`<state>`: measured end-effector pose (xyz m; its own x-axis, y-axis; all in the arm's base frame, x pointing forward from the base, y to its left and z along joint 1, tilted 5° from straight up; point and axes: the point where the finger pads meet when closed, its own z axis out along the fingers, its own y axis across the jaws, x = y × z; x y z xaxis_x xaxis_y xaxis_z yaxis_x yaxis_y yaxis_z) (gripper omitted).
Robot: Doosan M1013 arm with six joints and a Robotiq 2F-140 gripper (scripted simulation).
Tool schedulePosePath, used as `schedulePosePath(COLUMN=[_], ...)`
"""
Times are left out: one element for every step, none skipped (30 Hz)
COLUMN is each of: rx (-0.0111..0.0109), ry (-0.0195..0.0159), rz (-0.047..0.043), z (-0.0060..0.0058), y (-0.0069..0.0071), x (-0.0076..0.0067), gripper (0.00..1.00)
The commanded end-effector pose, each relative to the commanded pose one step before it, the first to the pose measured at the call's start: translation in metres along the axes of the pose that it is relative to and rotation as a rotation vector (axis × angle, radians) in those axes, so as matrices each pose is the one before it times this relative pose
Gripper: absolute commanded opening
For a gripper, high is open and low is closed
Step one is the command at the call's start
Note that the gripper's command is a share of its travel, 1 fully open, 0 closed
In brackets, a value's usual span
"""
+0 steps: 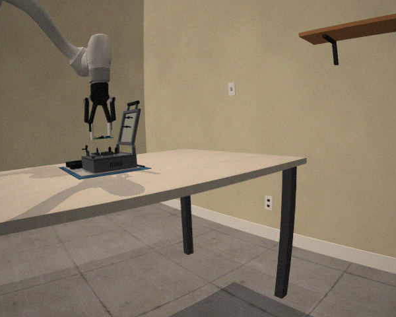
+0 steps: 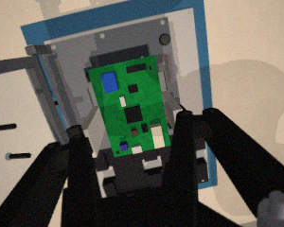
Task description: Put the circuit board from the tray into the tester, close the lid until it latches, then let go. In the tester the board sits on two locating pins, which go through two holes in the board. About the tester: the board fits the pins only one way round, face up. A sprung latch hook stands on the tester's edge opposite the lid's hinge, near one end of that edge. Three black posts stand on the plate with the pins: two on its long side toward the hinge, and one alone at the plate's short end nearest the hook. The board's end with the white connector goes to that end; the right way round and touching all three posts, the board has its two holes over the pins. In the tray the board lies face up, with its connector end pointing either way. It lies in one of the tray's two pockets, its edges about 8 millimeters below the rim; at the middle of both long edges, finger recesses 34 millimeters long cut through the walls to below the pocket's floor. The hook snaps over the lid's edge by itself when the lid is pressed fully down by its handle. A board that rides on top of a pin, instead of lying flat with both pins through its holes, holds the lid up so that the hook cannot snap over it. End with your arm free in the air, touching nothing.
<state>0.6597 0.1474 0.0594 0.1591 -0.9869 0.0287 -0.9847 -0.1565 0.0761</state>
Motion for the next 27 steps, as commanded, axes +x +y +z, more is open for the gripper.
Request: schedulePosePath(rx=[0.00009, 0.0, 0.0, 0.0, 0.0, 0.0, 0.0, 0.0, 0.0, 0.0, 0.0, 0.0, 0.0, 0.0, 0.0, 0.0, 0.0, 0.0, 0.0, 0.0, 0.0, 0.0, 0.0, 0.0, 0.0, 0.0, 0.0], ry=[-0.00022, 0.0, 0.0, 0.0, 0.0, 0.0, 0.0, 0.0, 0.0, 0.0, 0.0, 0.0, 0.0, 0.0, 0.0, 0.0, 0.0, 0.0, 0.0, 0.0, 0.0, 0.0, 0.0, 0.0, 0.0, 0.0, 0.0], rz=[-0.00007, 0.0, 0.0, 0.0, 0.0, 0.0, 0.0, 0.0, 0.0, 0.0, 0.0, 0.0, 0.0, 0.0, 0.0, 0.0, 0.0, 0.0, 0.0, 0.0, 0.0, 0.0, 0.0, 0.0, 0.0, 0.0, 0.0], z=[-0.00041, -0.00006, -0.00005, -0.00005, -0.00004, -0.00003, -0.00003, -0.00002, 0.0, 0.0, -0.00001, -0.00001, -0.00001, 0.0, 0.0, 0.0, 0.0, 0.0, 0.0, 0.0, 0.0, 0.0, 0.0, 0.0, 0.0, 0.0, 0.0], y=[-0.00138, -0.0003, -0.00026, -0.00022, -0.00018, -0.00015, -0.00012, -0.00009, 0.0, 0.0, -0.00007, -0.00005, -0.00003, -0.00002, -0.00001, 0.0, 0.0, 0.0, 0.0, 0.0, 0.0, 0.0, 0.0, 0.0, 0.0, 0.0, 0.0], x=[0.00398, 0.00086, 0.00074, 0.00064, 0.00053, 0.00044, 0.00035, 0.00027, 0.0, 0.0, 0.0002, 0.00014, 0.00008, 0.00004, 0.00002, 0.0, 0.0, 0.0, 0.0, 0.0, 0.0, 0.0, 0.0, 0.0, 0.0, 0.0, 0.0], gripper=[0.46, 0.46, 0.46, 0.46, 0.46, 0.46, 0.46, 0.46, 0.46, 0.46, 0.46, 0.46, 0.46, 0.46, 0.46, 0.46, 0.46, 0.46, 0.46, 0.46, 0.46, 0.46, 0.46, 0.46, 0.46, 0.46, 0.46])
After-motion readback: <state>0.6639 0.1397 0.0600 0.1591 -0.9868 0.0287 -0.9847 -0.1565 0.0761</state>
